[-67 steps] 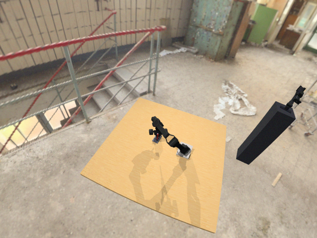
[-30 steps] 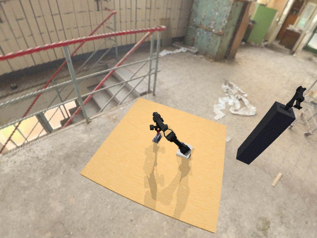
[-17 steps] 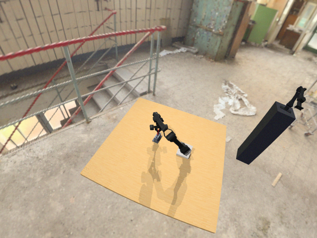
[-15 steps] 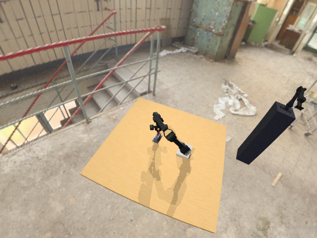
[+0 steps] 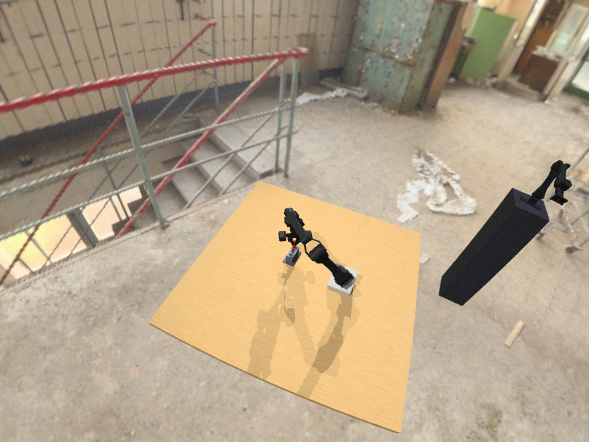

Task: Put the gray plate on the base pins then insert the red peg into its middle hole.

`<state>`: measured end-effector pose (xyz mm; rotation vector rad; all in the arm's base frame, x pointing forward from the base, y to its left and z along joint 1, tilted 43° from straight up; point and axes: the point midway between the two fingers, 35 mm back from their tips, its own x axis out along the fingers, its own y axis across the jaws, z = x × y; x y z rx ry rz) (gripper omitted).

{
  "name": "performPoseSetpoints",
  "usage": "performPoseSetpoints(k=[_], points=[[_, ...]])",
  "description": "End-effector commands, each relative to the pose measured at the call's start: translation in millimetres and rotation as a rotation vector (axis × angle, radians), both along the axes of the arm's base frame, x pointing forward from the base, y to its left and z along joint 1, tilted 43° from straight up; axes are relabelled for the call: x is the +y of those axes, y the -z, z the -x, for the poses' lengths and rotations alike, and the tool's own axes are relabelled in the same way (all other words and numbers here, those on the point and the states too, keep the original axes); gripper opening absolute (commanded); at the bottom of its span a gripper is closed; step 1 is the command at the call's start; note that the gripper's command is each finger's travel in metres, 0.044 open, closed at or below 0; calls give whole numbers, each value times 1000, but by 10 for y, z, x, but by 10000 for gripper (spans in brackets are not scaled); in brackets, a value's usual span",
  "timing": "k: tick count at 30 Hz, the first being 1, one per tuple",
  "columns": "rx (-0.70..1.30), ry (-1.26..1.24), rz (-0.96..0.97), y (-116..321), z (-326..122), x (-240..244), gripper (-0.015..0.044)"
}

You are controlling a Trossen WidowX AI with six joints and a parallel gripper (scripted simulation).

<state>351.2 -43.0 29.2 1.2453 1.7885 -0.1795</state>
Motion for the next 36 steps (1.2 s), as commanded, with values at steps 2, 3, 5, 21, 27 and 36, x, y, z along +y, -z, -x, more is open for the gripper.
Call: performPoseSetpoints(k=[2,3,5,21,27,36], points=[[0,-5,0,19,6,-6,0],[0,-5,0,20,8,-7,0],[0,-5,0,19,9,-6,0],[-1,-11,1,142,19,117,0],[-5,-13,2,146,16,120,0],[-8,-14,3,135,14,108,0]])
